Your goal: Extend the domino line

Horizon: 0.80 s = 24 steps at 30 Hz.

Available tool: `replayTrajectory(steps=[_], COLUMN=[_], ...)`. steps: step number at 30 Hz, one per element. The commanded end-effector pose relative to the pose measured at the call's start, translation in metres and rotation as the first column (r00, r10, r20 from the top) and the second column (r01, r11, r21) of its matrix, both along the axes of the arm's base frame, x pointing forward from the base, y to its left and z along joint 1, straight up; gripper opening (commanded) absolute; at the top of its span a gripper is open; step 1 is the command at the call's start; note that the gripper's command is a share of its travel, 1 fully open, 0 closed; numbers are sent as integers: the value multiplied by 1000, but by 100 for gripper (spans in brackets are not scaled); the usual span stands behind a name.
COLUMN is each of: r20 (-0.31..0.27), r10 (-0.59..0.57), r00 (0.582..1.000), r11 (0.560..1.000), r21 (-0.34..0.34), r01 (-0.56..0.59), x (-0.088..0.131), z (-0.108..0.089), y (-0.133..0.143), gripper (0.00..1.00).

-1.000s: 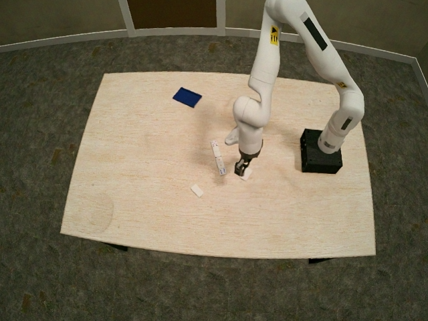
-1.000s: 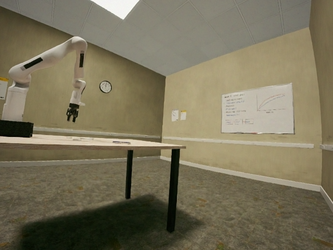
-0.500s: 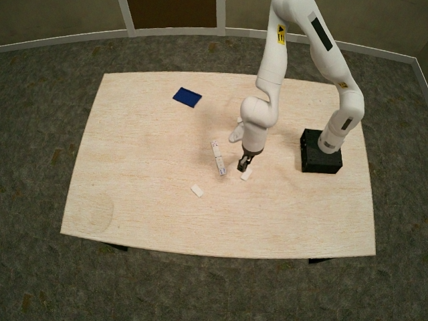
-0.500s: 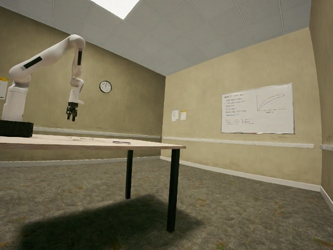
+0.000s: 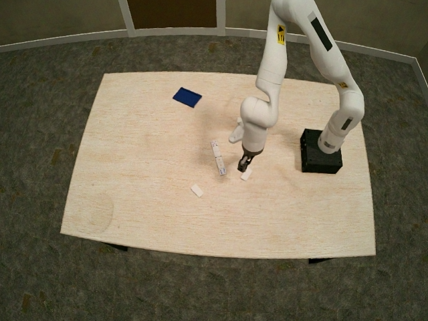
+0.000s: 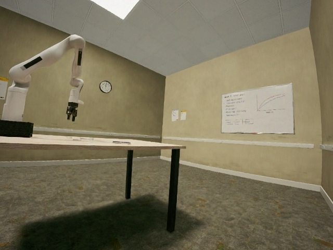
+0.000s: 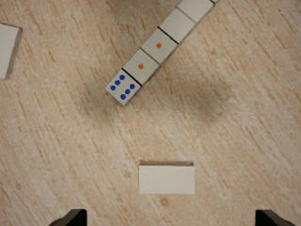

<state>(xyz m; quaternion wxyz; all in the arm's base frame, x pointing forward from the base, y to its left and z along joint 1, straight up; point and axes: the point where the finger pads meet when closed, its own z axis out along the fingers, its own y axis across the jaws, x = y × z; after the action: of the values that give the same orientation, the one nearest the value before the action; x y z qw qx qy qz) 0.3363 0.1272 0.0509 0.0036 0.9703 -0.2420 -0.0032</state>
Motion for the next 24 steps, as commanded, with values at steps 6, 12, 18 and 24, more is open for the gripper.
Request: replayTrajectory(steps=[6,12,18,24], r20=[-2,-6,-12,-17], r10=[87,178,362,573], r00=[996,984,932,819], r11=[996,984,932,819], r21=[-1,-2,-1,4], r01=[-87,-178,-362,-573], x=[0,-1,-1,-1], z=[-2,-4,-9,-15], y=[0,1,1,3], gripper=[100,100,100,100])
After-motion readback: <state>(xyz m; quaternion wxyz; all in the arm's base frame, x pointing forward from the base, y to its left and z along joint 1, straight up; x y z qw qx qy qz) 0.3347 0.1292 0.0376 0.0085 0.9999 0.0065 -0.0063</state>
